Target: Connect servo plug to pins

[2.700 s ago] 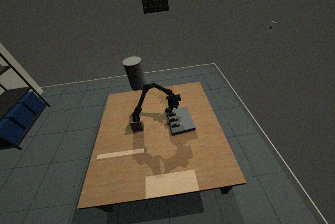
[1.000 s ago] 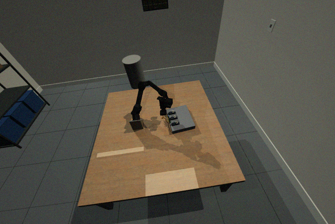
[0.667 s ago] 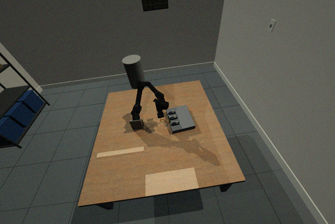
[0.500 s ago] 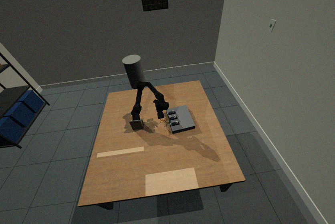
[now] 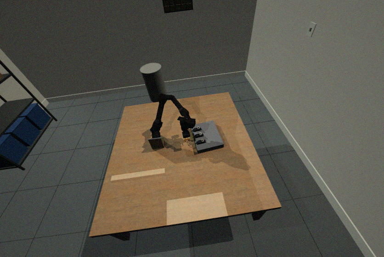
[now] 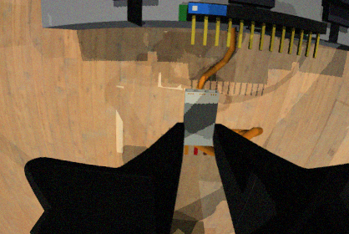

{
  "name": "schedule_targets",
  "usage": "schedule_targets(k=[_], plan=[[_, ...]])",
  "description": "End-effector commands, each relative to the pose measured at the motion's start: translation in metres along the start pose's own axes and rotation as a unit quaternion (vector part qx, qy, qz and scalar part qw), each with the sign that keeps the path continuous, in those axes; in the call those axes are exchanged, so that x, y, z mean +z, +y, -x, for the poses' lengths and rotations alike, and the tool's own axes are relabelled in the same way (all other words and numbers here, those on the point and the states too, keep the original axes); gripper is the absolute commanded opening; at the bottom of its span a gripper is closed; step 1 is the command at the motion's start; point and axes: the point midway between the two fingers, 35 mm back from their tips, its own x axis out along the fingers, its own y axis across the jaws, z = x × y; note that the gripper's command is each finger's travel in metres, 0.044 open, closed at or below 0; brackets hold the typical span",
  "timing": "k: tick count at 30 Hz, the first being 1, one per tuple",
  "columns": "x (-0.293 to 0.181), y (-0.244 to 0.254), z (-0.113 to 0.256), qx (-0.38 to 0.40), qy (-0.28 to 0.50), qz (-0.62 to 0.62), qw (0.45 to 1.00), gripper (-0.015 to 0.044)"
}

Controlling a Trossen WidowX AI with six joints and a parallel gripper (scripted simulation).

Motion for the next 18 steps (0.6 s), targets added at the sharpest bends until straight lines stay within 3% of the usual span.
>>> schedule_targets(k=[1,18], plan=[[0.013,0.003,0.001,0.002,0.0,-0.001,1.0,0.0],[0.023,0.001,0.0,0.002,0.0,-0.001,1.0,0.0]])
